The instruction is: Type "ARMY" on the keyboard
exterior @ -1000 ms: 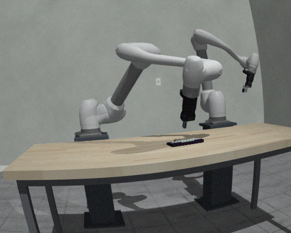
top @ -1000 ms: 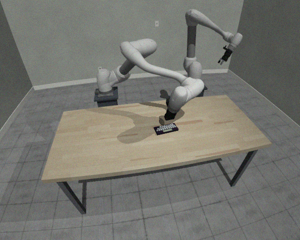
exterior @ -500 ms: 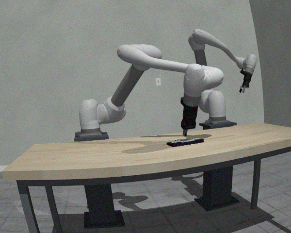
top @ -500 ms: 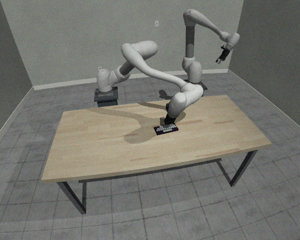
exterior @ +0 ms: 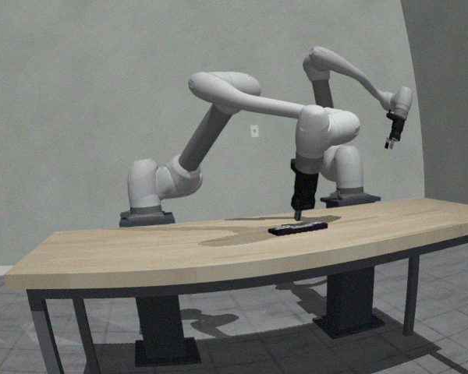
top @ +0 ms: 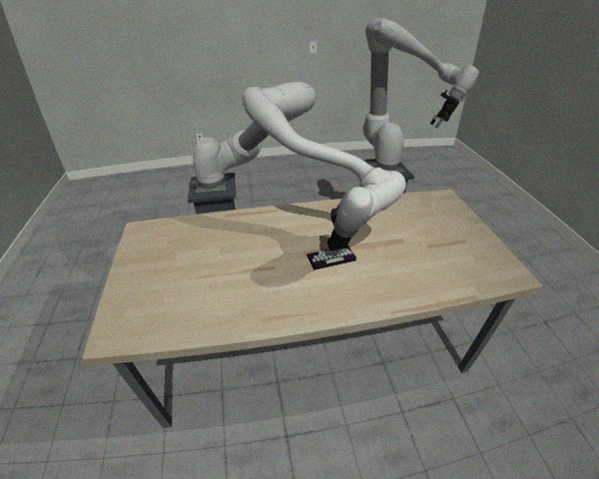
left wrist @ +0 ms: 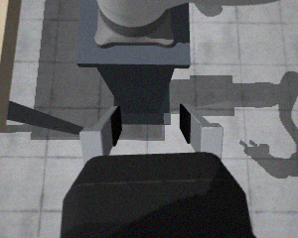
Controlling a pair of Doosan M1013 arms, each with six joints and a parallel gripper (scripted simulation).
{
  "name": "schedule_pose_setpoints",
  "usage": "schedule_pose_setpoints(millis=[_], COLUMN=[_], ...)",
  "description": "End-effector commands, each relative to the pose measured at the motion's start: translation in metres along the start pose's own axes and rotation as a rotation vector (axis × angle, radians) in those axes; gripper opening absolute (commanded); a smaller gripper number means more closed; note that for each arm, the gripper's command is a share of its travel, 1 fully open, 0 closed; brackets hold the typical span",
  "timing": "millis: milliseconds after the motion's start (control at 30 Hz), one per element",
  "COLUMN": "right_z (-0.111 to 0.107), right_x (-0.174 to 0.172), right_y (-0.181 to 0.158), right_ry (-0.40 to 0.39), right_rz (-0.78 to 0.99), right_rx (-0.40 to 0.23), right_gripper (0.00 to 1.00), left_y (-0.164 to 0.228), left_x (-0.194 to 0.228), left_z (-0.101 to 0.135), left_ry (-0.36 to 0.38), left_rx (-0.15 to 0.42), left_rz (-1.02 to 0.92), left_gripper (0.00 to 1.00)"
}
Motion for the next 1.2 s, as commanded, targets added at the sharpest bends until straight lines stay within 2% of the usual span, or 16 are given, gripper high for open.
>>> schedule_pose_setpoints(millis=[0,1167], right_z=[0.0060,0.0116], right_x=[-0.0004,-0.0026], right_y=[-0.0020,-0.0026], right_ry=[0.001,0.002], right_rz=[-0.009,-0.009], right_rx=[0.007,0.007], right_gripper=[0.00,0.00], left_y=[0.0003,0.0003], left_x=[0.0033,0.0033], left_z=[0.0004,0.0004], left_ry=[0.007,0.007], left_rx=[0.002,0.002], left_rz=[-0.005,-0.005], left_gripper=[1.00,1.00])
Point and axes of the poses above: on each arm, the point where the finger pads meet when closed, its own z axis out along the fingers, its own y axis across the jaws, x = y × z, the point moved 5 cm from there along -z, back along the fingers, and after that the axes turned 10 degrees about -z, right-handed, at the moved point
